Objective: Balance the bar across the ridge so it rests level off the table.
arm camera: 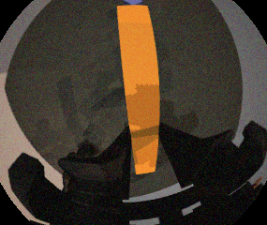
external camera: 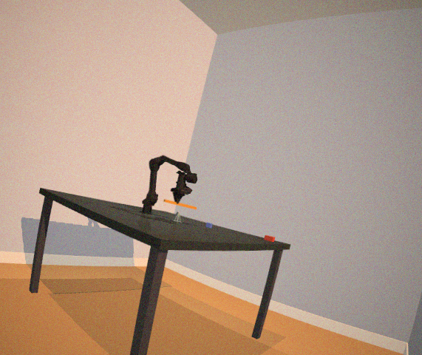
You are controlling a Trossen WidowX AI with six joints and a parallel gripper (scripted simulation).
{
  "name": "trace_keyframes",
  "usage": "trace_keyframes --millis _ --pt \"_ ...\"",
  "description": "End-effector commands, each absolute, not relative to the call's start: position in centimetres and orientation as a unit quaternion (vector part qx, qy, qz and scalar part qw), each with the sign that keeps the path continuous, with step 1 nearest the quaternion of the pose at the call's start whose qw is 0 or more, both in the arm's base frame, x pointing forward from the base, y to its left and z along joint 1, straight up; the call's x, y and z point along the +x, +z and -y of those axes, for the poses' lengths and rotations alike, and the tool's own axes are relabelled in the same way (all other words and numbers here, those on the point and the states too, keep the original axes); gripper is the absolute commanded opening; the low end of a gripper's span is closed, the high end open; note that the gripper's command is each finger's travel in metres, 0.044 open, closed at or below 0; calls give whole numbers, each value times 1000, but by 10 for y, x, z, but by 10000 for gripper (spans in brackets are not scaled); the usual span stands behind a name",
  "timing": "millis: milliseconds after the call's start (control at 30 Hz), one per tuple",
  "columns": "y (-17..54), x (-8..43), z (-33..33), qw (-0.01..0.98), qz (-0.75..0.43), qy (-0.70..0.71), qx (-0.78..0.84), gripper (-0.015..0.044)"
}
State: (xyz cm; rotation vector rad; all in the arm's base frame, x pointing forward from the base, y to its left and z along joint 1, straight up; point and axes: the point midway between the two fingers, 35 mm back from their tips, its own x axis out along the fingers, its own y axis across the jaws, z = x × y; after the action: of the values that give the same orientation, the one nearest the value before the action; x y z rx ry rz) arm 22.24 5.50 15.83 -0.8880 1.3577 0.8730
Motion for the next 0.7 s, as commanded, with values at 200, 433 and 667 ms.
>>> trace_keyframes --millis 200,433,667 --pt "140 222 -55 603 -589 377 -382 0" --pt "129 223 -54 603 -589 378 -382 0" --pt "122 223 -53 603 -589 378 -383 0"
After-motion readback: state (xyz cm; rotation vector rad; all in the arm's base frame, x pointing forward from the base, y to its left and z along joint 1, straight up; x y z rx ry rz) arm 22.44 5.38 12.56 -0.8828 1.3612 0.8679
